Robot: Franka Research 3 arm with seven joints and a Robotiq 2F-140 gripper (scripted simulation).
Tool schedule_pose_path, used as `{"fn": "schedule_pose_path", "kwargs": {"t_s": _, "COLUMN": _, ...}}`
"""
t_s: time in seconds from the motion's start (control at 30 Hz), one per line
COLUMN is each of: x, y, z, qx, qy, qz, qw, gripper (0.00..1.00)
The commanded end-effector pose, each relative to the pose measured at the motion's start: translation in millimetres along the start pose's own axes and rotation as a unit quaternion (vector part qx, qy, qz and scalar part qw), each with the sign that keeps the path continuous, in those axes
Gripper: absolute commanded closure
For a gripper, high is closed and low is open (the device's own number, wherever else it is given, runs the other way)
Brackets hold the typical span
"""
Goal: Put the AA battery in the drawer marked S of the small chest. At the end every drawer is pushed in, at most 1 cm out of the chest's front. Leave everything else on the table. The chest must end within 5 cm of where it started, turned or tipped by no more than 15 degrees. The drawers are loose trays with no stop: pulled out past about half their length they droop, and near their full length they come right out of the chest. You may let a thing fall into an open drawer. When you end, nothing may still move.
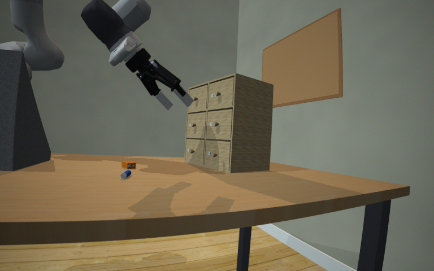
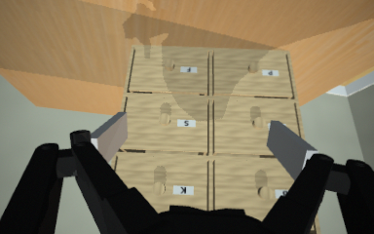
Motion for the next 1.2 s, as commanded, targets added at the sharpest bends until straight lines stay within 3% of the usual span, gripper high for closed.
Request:
{"fn": "schedule_pose_path", "kwargs": {"t_s": 0.0, "x": 0.4, "y": 0.4, "z": -0.6, "qx": 0.007, "qy": -0.002, "qz": -0.001, "qw": 1.0, "gripper": 0.0}}
{"fn": "schedule_pose_path", "kwargs": {"t_s": 1.17, "x": -5.4, "y": -1.0, "z": -0.7, "qx": 0.008, "qy": 0.005, "qz": -0.022, "qw": 1.0, "gripper": 0.0}}
Point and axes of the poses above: the point where the finger pads meet when closed, its own x axis back along the fingers, its own z axis across the jaws, y = z × x, the point moved 2 cm from there along x, back along the fingers, and after that the axes turned 13 degrees about -x, right-handed, at the moved point
